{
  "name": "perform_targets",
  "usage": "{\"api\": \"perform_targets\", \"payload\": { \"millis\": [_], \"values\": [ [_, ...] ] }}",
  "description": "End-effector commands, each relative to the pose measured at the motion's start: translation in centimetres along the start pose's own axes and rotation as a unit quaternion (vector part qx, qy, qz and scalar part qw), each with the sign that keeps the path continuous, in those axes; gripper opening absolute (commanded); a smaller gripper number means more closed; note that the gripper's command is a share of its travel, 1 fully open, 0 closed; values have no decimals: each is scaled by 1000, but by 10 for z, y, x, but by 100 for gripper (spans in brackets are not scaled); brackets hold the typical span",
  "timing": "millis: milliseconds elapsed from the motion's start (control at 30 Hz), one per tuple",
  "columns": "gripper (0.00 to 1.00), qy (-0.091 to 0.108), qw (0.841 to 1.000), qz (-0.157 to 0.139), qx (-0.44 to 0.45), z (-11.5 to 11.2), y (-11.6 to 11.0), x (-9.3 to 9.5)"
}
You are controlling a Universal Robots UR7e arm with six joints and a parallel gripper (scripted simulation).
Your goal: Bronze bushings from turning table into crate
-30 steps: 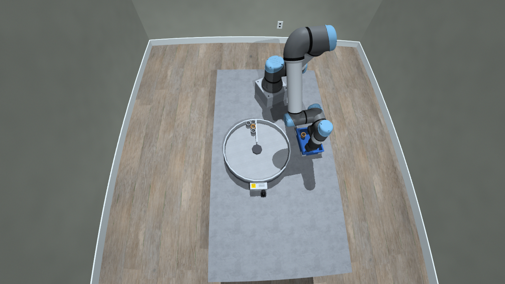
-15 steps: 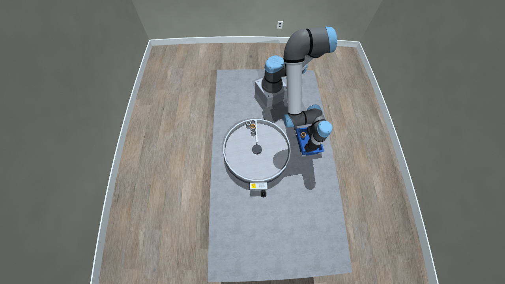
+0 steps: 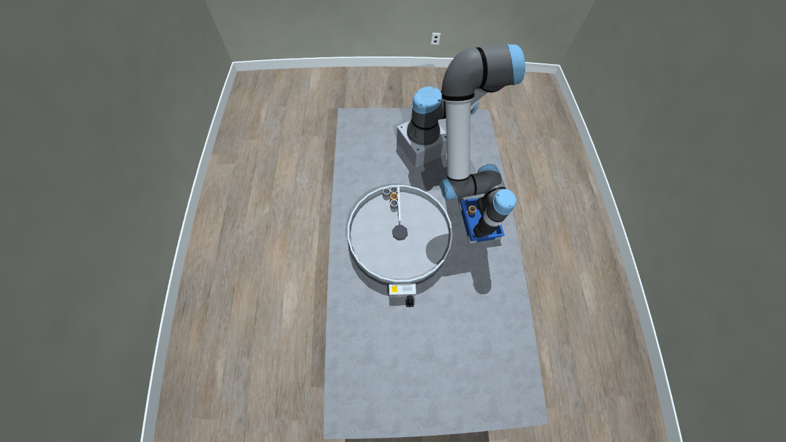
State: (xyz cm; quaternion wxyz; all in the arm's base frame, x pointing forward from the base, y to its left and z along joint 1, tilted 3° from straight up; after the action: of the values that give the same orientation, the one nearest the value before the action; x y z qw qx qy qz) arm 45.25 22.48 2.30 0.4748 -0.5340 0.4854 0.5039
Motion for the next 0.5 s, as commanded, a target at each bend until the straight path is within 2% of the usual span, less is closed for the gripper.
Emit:
{"api": "perform_targets", "payload": {
  "millis": [0,467],
  "values": [
    [0,0,1000,-1,0,0,0,-1],
    [0,0,1000,-1,0,0,-1,8]
  ]
}}
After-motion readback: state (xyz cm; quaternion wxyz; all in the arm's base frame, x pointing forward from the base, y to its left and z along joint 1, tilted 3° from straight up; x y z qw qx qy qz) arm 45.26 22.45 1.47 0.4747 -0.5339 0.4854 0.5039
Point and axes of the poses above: the point where the finger pads meet when closed, its own x axis out along the fingers, its own z axis across the jaws, y = z × x, the point moved 10 cm from there along -x, back along the fingers, and after that the axes turned 13 degrees about x, right-handed, at the moved point
